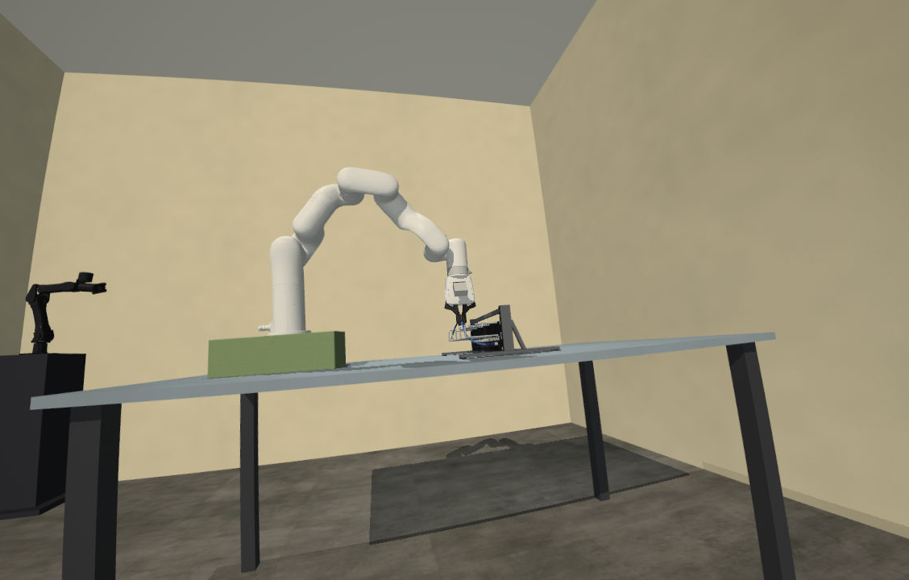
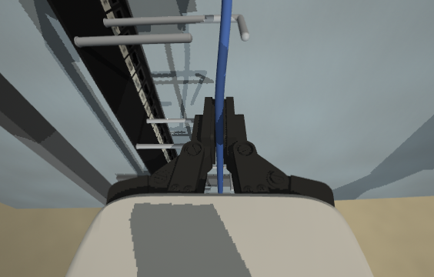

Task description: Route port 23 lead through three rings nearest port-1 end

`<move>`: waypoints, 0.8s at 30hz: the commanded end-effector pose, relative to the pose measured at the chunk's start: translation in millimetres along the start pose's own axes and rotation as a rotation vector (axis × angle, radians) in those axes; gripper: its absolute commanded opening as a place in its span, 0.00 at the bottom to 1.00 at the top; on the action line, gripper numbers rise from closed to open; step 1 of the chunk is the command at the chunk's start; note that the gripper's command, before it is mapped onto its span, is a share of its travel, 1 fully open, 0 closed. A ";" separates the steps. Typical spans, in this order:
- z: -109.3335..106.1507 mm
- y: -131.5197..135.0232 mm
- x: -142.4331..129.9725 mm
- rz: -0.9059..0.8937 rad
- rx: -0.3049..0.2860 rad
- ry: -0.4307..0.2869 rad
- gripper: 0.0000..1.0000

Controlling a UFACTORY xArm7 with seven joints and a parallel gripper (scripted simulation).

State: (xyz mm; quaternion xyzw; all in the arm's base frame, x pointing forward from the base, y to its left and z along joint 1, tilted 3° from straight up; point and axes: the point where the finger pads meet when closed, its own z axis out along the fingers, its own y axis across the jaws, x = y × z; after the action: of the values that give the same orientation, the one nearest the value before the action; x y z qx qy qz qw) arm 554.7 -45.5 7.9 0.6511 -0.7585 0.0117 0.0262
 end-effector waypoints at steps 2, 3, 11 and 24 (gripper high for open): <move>1.6 -1.7 0.0 0.000 0.005 0.000 0.00; 2.6 -1.7 0.0 0.000 0.005 0.000 0.00; 9.2 -1.7 0.0 0.000 0.005 0.000 0.00; 24.8 -1.8 0.0 0.000 0.005 0.000 0.00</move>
State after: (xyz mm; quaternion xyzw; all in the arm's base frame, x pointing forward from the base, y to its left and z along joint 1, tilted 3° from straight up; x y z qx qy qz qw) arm 553.9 -46.6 -16.8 0.6511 -0.7584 0.0114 0.0264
